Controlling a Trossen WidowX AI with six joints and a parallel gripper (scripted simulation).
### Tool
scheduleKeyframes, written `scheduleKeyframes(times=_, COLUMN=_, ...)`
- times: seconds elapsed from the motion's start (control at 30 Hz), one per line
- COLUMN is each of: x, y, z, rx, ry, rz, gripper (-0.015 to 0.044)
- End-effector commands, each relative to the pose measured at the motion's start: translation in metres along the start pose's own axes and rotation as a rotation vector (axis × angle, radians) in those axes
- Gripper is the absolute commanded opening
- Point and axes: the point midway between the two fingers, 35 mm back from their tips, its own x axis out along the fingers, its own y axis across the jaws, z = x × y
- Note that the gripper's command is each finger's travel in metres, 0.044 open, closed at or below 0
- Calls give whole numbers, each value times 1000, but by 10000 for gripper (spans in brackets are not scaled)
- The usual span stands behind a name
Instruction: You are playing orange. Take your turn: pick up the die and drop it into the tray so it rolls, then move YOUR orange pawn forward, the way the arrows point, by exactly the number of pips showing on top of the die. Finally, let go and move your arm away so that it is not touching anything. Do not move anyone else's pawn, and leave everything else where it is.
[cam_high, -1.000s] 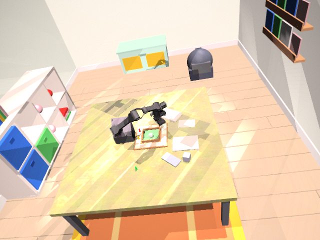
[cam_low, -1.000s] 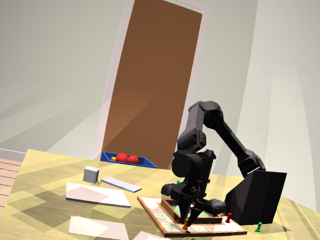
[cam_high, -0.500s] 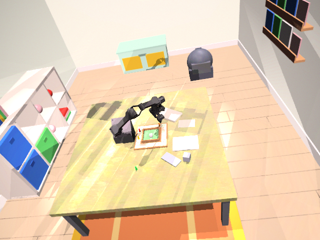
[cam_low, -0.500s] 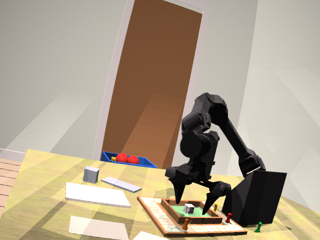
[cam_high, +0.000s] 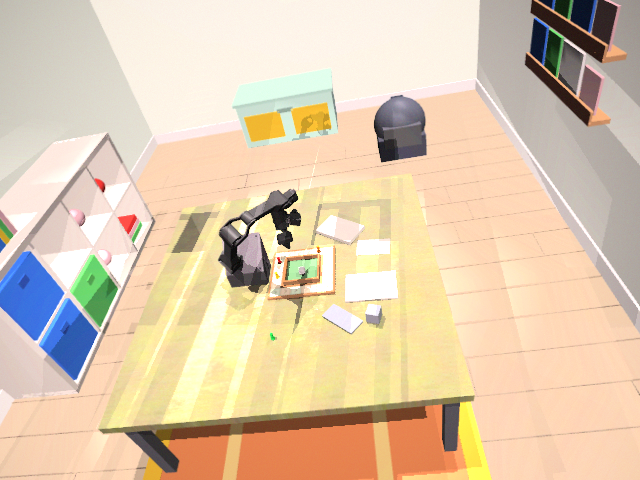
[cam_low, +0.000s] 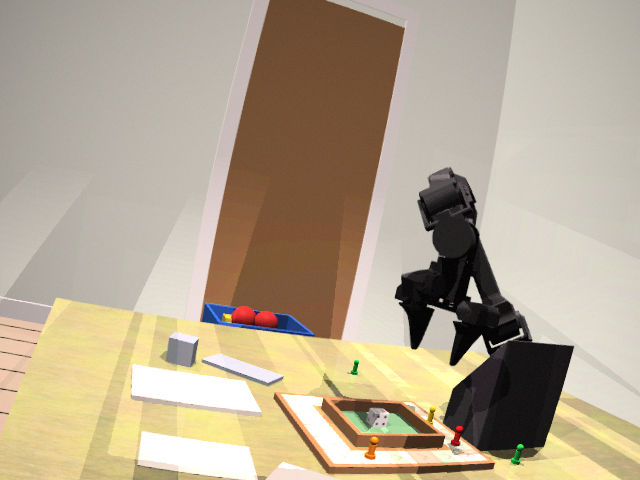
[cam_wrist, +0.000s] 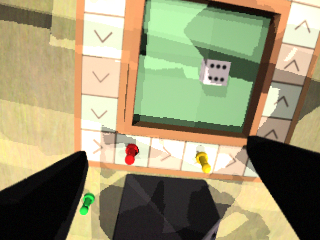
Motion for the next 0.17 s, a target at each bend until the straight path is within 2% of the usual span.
scheduleKeyframes(times=0.0, x=3, y=1, z=5, rx=-3, ry=7, rz=-5, gripper=440)
scheduleKeyframes(times=0.13, x=3, y=1, z=5, rx=-3, ry=7, rz=-5, gripper=440)
